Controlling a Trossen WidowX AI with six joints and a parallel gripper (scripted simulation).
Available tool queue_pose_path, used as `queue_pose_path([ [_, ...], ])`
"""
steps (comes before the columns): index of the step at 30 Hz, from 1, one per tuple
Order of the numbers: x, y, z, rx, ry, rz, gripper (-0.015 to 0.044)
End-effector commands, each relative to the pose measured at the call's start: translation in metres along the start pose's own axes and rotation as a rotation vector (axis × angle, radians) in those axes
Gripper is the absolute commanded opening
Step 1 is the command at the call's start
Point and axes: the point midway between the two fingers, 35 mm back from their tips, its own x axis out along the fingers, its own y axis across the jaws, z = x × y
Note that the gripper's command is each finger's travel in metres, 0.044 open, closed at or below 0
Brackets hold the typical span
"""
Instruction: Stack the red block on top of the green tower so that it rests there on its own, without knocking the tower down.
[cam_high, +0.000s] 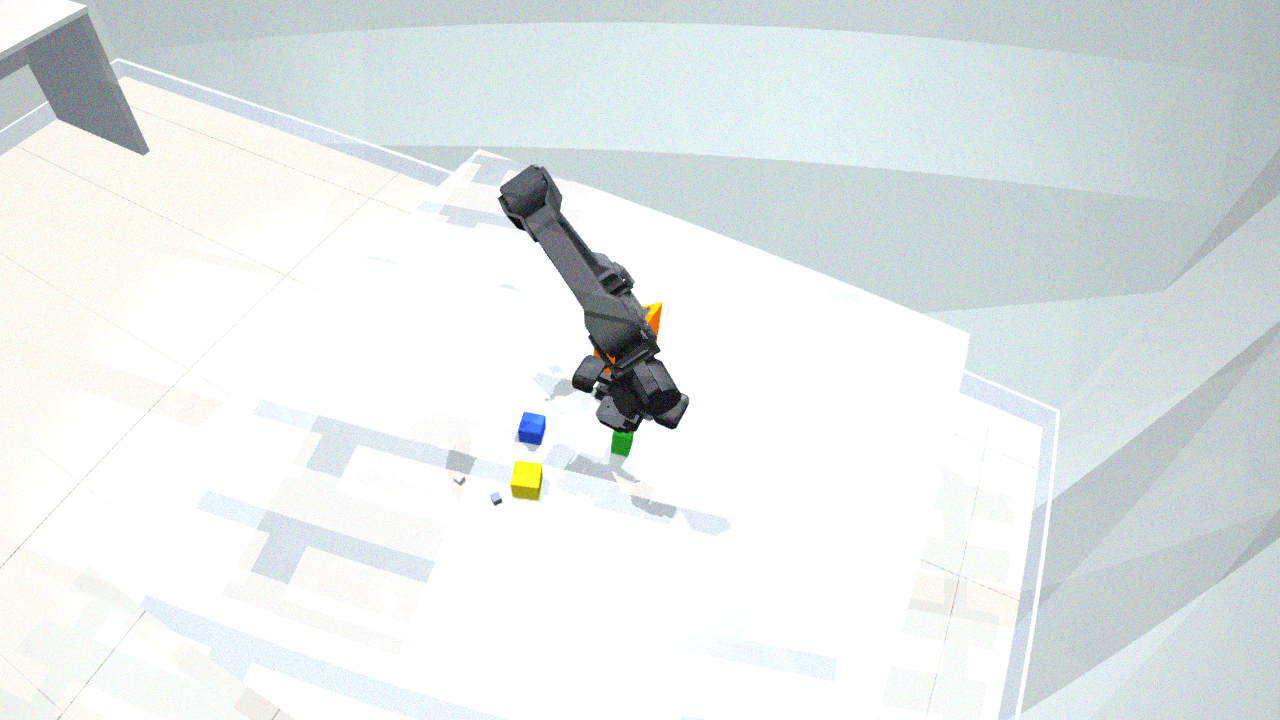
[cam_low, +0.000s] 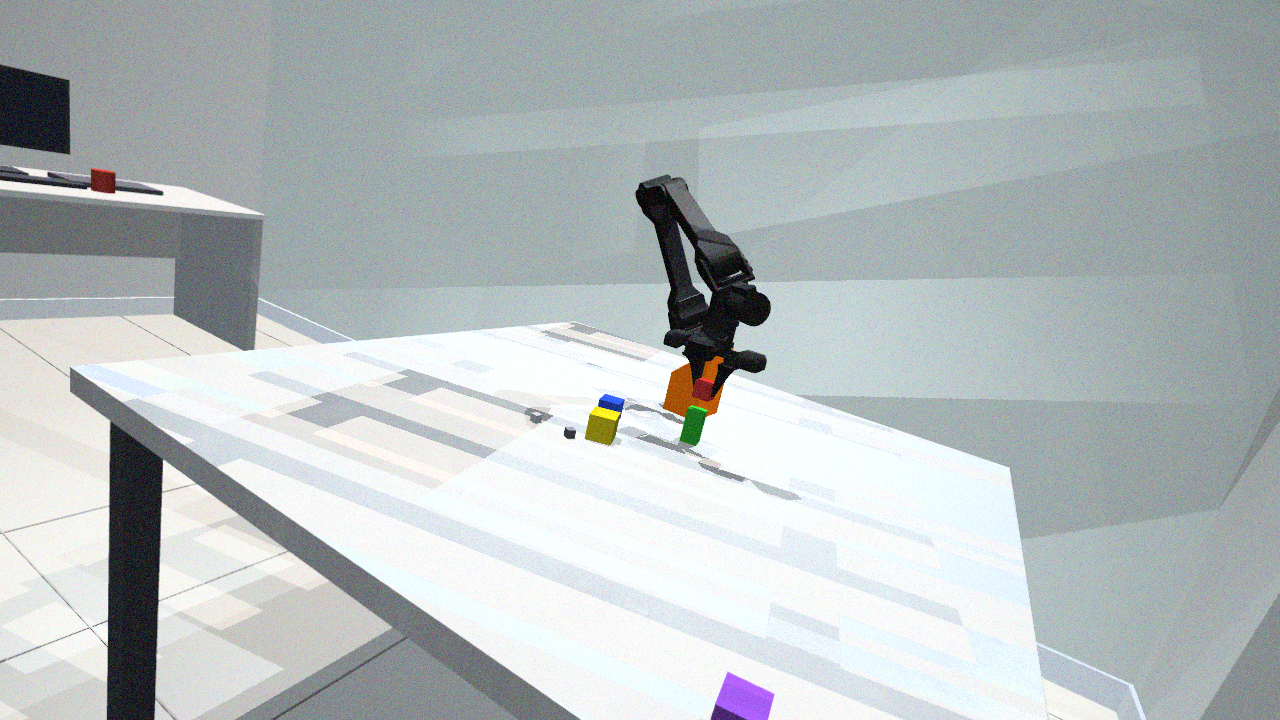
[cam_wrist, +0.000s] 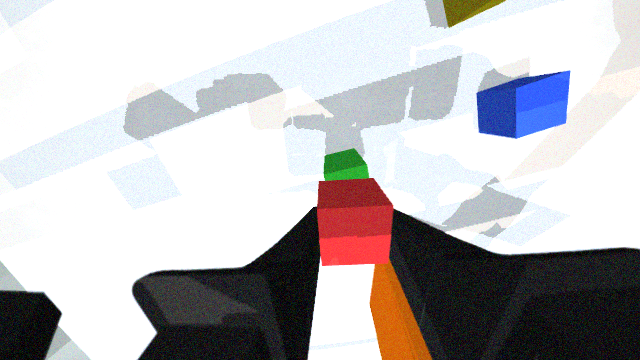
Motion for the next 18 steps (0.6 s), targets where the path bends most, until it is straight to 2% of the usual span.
queue_pose_path([
  [1, 0.0173, -0.0027, -0.0011, -0.005, 0.002, -0.01, 0.0],
  [4, 0.0258, -0.0034, -0.0014, -0.005, 0.002, -0.01, 0.0],
  [18, 0.0258, -0.0034, -0.0014, -0.005, 0.002, -0.01, 0.0],
])
